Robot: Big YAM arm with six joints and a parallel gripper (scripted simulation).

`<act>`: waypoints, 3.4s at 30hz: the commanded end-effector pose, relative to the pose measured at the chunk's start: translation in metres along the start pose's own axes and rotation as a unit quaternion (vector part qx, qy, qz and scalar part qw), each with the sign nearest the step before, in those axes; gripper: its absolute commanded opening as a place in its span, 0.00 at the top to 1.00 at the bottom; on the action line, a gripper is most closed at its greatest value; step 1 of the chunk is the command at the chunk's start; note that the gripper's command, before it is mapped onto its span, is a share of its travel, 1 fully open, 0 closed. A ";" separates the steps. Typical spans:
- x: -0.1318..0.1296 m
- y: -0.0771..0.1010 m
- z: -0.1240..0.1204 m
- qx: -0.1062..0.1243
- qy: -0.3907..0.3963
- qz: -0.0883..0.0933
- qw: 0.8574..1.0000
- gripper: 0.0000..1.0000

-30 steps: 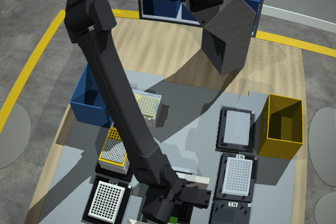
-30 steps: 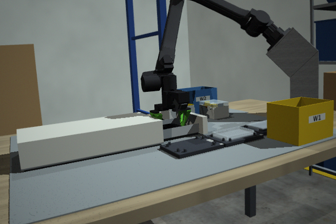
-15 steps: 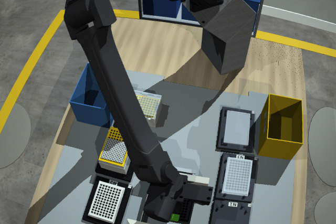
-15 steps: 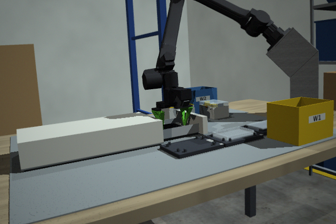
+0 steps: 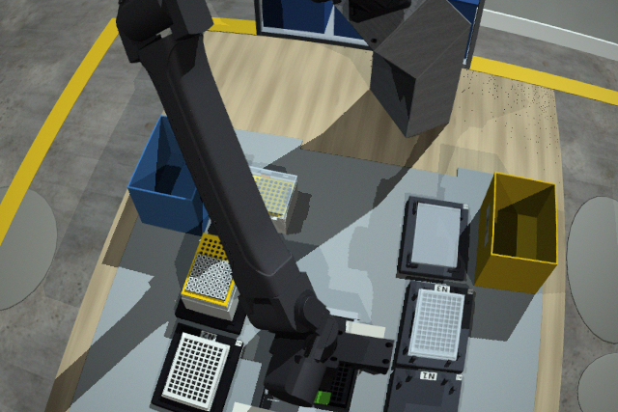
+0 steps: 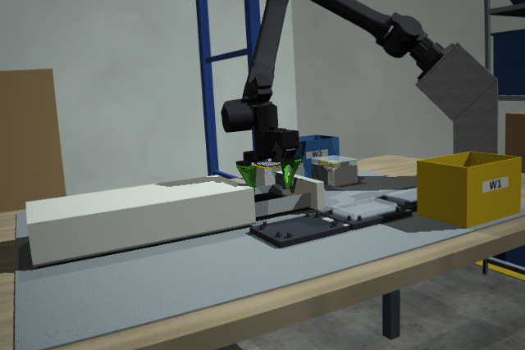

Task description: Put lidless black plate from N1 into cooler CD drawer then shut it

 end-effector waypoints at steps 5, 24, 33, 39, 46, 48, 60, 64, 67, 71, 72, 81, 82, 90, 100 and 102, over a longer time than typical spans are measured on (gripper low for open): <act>-0.020 0.040 0.001 -0.007 -0.011 -0.027 1.000 0.00; -0.017 0.062 0.001 -0.007 -0.010 -0.026 1.000 0.00; -0.022 0.074 0.000 -0.008 -0.014 -0.031 0.999 0.00; -0.016 0.080 0.001 -0.007 -0.011 -0.026 1.000 0.00; -0.017 0.090 0.000 -0.007 -0.012 -0.027 1.000 0.00; -0.017 0.090 0.000 -0.007 -0.012 -0.027 1.000 0.00; -0.016 0.106 0.000 -0.008 -0.012 -0.027 1.000 0.00; -0.015 0.109 0.000 -0.008 -0.011 -0.026 1.000 0.00; -0.018 0.113 0.000 -0.008 -0.013 -0.029 0.999 0.00; -0.016 0.118 0.000 -0.008 -0.012 -0.028 1.000 0.00; -0.015 0.119 0.000 -0.008 -0.012 -0.027 1.000 0.00; -0.017 0.118 -0.002 -0.007 -0.016 -0.029 0.999 0.00; -0.017 0.118 -0.002 -0.007 -0.016 -0.029 0.999 0.00; -0.017 0.119 -0.002 -0.008 -0.016 -0.029 0.999 0.00; -0.017 0.119 -0.002 -0.008 -0.016 -0.029 0.999 0.00; -0.017 0.119 -0.002 -0.008 -0.016 -0.029 0.999 0.00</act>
Point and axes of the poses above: the point where the finger pads meet when closed, its own y axis back along the fingers, its own x axis across the jaws, z = x × y, the point moved 5 cm from there along y, back along the fingers, and after that the axes turned 5 degrees about -y, right-handed, at the moved point
